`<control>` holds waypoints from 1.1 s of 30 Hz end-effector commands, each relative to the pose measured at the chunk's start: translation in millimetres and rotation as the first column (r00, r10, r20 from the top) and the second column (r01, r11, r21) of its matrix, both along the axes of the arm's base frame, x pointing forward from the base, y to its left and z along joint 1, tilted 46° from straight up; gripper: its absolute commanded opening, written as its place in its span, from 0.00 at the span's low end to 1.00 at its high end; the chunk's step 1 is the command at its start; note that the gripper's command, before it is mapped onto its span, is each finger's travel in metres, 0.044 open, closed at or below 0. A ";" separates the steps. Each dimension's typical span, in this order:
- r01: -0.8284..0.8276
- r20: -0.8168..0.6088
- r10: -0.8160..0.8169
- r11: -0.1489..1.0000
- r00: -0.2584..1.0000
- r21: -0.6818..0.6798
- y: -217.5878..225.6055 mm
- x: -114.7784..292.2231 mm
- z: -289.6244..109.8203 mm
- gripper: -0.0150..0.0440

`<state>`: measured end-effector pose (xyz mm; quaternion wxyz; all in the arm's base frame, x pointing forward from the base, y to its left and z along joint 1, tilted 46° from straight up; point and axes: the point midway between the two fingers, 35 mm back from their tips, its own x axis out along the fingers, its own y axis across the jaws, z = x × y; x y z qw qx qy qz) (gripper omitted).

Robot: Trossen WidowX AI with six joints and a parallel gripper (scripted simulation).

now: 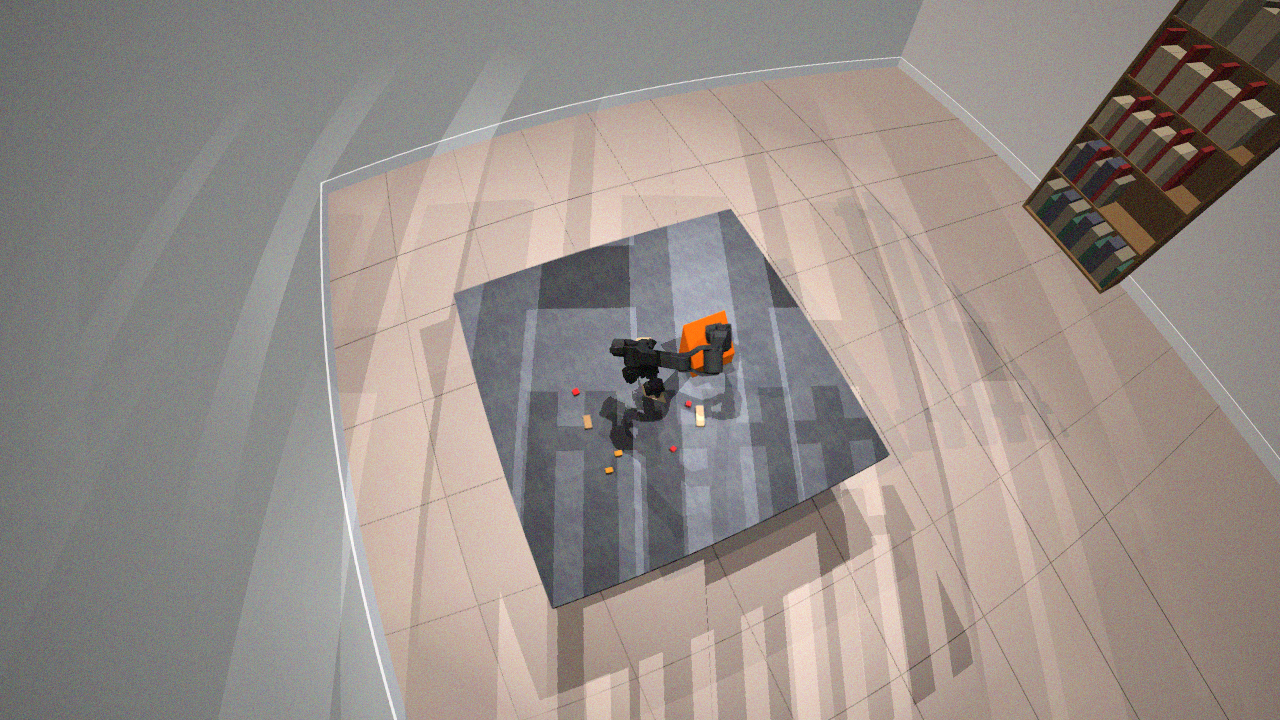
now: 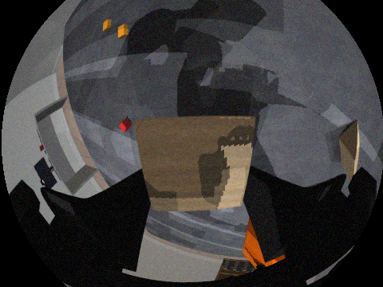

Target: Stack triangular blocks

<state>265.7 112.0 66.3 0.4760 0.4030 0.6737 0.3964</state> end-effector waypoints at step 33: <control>-0.445 0.869 0.376 0.870 0.323 -0.211 1.1 2.0 5.9 0.25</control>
